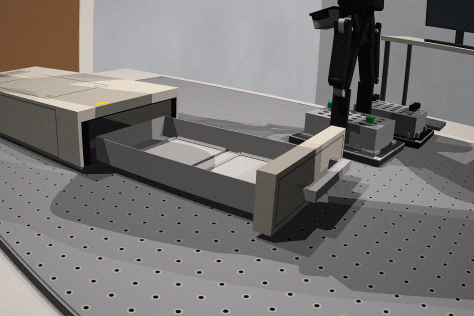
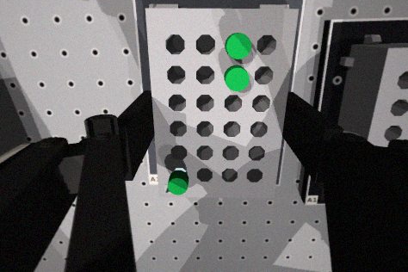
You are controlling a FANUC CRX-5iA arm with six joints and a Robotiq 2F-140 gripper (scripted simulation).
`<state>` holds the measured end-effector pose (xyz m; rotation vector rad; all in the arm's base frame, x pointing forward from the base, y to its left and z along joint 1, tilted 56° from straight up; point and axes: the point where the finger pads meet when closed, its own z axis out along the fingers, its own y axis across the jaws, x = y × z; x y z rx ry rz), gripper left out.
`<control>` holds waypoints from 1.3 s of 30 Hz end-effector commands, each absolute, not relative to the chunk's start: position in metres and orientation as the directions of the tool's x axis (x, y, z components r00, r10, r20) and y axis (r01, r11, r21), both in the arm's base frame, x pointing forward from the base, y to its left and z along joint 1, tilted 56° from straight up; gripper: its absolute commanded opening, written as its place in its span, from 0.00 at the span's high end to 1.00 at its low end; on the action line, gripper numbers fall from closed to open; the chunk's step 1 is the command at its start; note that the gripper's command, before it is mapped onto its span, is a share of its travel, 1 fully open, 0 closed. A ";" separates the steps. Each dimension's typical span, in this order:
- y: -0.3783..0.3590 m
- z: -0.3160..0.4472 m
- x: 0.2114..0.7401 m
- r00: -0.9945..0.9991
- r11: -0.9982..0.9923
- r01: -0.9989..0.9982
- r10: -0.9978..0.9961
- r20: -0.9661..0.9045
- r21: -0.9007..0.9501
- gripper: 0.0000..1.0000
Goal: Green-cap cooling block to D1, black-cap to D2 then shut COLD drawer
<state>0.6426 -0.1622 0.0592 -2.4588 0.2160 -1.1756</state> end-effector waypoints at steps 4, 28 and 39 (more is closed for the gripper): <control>-0.163 0.060 0.642 0.633 -0.907 0.034 -0.307 0.711 -0.421 0.38; -0.163 0.060 0.642 0.633 -0.907 0.034 -0.307 0.711 -0.421 0.34; -0.163 0.060 0.642 0.633 -0.907 0.034 -0.307 0.711 -0.421 0.34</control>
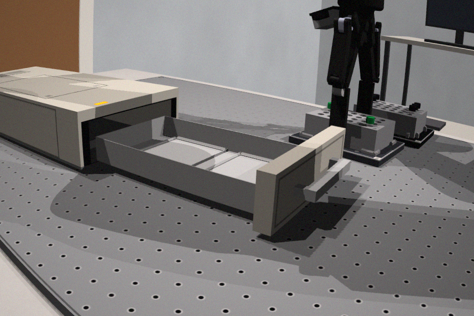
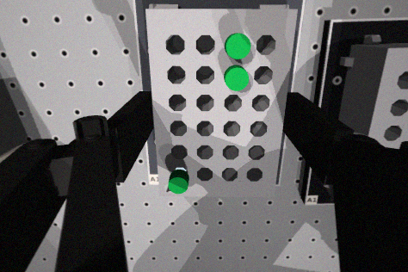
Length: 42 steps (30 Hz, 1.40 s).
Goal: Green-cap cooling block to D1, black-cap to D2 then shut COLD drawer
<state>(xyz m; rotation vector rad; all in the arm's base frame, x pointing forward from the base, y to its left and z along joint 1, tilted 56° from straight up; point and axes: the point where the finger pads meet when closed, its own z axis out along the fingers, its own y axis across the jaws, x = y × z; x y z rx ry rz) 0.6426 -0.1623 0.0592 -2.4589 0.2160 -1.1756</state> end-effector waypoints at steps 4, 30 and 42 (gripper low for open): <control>-0.163 0.060 0.642 0.633 -0.907 0.034 -0.307 0.711 -0.421 0.34; -0.172 0.077 0.619 0.633 -0.907 0.034 -0.307 0.711 -0.421 0.34; -0.176 0.084 0.609 0.633 -0.907 0.034 -0.306 0.711 -0.421 0.34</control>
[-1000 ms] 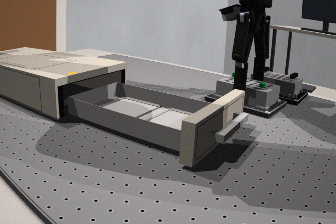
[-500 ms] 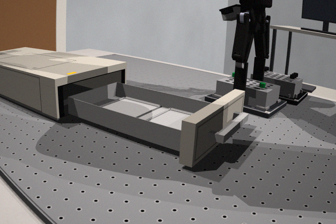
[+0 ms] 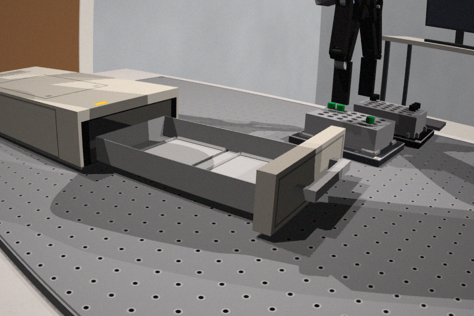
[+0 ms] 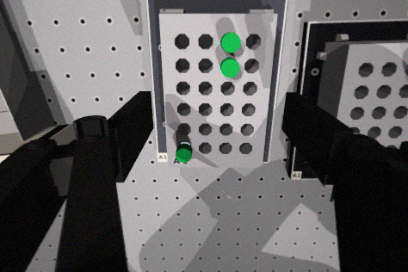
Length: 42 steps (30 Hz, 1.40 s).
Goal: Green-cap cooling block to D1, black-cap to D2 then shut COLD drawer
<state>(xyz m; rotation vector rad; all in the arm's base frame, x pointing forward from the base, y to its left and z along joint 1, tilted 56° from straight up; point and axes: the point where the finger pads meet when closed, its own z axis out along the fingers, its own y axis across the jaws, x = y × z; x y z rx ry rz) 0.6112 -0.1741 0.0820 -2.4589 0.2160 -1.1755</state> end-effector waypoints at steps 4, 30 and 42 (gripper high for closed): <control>-0.177 0.087 0.605 0.633 -0.907 0.034 -0.306 0.711 -0.421 0.34; -0.186 0.103 0.582 0.633 -0.907 0.034 -0.306 0.711 -0.421 0.34; -0.190 0.111 0.572 0.633 -0.907 0.034 -0.306 0.711 -0.421 0.34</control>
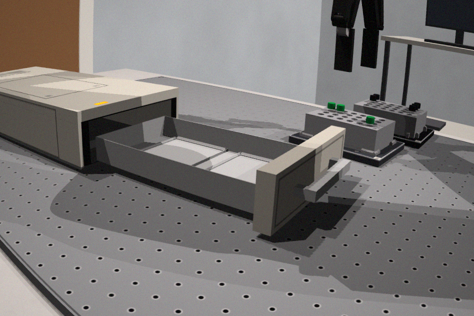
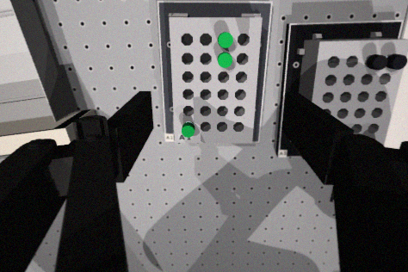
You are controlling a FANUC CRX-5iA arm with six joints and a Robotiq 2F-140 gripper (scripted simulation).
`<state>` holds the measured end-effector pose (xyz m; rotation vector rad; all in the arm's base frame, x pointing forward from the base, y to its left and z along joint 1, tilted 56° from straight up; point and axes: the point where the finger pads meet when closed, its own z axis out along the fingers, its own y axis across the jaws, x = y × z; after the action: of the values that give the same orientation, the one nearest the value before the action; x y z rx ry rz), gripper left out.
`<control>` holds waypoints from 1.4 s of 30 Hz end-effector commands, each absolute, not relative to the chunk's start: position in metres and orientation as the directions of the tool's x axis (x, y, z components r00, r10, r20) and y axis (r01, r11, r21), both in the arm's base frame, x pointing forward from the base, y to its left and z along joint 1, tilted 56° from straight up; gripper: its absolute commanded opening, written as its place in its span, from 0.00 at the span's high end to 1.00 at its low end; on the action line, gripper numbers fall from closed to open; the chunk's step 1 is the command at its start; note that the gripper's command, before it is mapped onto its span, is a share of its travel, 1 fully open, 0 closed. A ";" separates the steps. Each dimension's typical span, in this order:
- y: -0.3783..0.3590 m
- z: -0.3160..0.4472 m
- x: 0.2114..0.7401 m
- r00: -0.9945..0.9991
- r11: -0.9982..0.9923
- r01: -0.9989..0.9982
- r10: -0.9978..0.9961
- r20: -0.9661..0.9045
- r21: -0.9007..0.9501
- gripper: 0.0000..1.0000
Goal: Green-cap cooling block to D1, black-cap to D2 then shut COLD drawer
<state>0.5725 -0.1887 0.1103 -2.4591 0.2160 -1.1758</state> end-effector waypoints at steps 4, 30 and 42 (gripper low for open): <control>-0.191 0.114 0.568 0.633 -0.907 0.034 -0.306 0.711 -0.421 0.34; -0.141 0.119 0.541 0.577 -0.956 0.262 0.045 0.816 -0.132 0.90; -0.103 0.118 0.529 0.487 -0.910 0.405 0.296 0.822 0.087 0.90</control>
<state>0.5322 -0.1129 0.1175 -2.6000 -0.5134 -1.3746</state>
